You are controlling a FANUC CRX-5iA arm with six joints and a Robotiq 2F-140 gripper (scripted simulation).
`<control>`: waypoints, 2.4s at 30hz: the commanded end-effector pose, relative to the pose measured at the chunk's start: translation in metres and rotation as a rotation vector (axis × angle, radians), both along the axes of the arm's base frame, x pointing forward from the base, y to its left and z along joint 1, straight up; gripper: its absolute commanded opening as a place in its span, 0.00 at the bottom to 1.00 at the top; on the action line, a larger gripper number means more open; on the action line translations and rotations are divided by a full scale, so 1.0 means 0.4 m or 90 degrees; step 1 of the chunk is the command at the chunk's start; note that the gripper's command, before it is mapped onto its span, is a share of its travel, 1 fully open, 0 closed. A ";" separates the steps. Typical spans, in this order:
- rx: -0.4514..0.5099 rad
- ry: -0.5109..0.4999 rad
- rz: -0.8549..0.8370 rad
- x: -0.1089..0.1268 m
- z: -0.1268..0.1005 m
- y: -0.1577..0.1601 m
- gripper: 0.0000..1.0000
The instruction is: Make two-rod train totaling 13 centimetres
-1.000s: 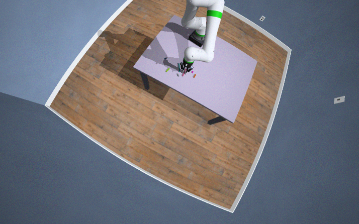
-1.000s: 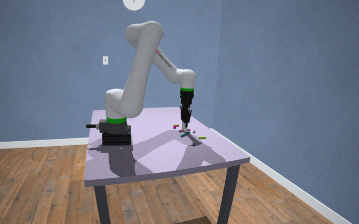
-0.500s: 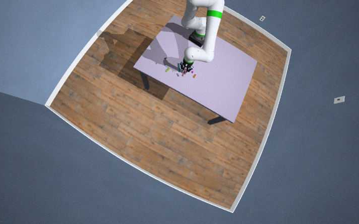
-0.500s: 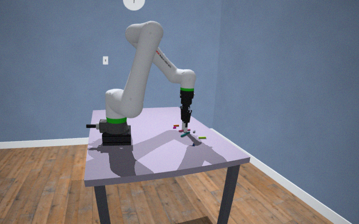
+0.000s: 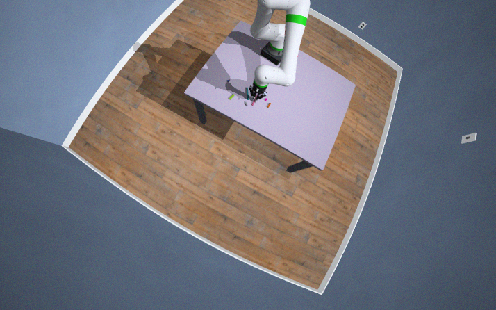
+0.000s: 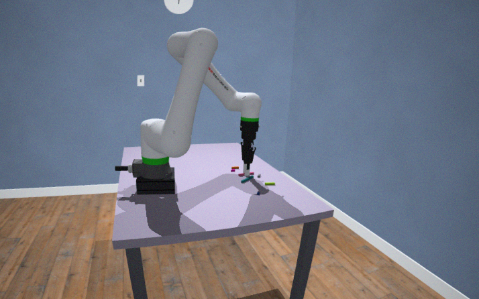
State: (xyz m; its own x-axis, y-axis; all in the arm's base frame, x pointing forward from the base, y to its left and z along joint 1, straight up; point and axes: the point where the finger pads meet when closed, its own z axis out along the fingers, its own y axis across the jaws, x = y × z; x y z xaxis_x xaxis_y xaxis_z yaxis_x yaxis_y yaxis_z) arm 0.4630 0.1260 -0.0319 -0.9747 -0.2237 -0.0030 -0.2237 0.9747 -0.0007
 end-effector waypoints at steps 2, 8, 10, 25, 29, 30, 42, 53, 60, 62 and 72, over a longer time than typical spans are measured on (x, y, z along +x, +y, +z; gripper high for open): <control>0.000 0.000 0.000 0.000 0.000 0.000 0.03; 0.000 0.000 0.000 0.000 0.000 0.000 0.03; 0.000 0.000 0.000 0.000 0.000 0.000 0.03; 0.000 0.000 0.000 0.000 0.026 0.000 0.03; 0.000 0.000 0.000 0.000 0.087 0.000 0.03; 0.000 0.000 0.000 0.000 0.087 0.000 0.03; 0.000 0.000 0.000 0.000 0.246 0.000 0.03; 0.000 0.000 0.000 -0.001 0.250 0.000 0.03; 0.000 0.000 -0.052 0.049 0.252 0.163 0.03; 0.000 0.000 -0.065 0.059 0.251 0.209 0.03; 0.000 0.000 -0.087 0.070 0.249 0.280 0.03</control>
